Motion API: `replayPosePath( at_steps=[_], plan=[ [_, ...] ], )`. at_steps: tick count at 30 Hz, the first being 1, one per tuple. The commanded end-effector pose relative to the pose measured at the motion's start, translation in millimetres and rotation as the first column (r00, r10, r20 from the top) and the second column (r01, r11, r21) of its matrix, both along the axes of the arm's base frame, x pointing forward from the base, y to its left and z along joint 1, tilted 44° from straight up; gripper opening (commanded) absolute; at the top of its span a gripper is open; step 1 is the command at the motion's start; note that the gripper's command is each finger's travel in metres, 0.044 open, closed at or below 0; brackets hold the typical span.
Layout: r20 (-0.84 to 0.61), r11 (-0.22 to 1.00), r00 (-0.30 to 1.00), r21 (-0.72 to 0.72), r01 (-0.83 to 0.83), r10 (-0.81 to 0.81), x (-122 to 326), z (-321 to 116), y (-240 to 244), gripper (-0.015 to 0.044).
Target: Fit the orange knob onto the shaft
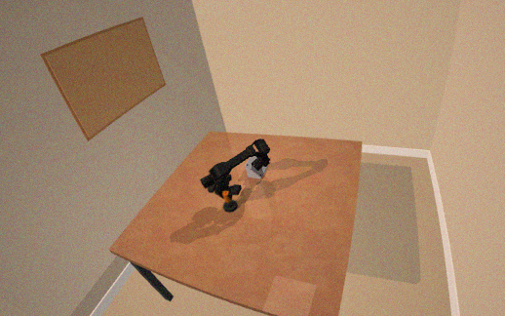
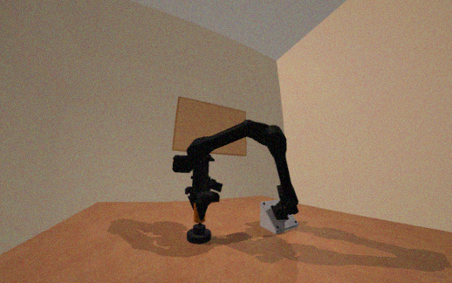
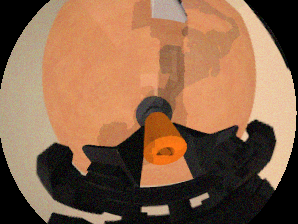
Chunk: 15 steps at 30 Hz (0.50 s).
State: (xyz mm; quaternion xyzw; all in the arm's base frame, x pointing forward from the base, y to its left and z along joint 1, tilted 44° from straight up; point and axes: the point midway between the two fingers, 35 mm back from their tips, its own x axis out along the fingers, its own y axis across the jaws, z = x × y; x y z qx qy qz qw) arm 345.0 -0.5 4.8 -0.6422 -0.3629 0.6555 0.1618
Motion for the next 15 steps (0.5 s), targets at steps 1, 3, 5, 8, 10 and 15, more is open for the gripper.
replayPosePath(
  at_steps=[1,3,5,8,10,15],
  plan=[
    [-0.004,1.0,1.0,-0.002,0.01,-0.01,2.2,3.6,-2.3,0.0],
    [-0.034,0.999,0.998,-0.008,0.043,-0.043,2.4,3.8,-2.4,0.0],
    [-0.082,0.995,0.992,-0.02,0.093,-0.095,2.9,3.8,-2.7,0.0],
    [-0.137,0.988,0.978,-0.037,0.153,-0.157,3.6,2.7,-3.0,0.0],
    [-0.137,0.988,0.978,-0.037,0.153,-0.157,3.2,1.6,-2.6,0.0],
    [-0.137,0.988,0.978,-0.037,0.153,-0.157,1.7,-0.3,-1.7,0.0]
  ],
)
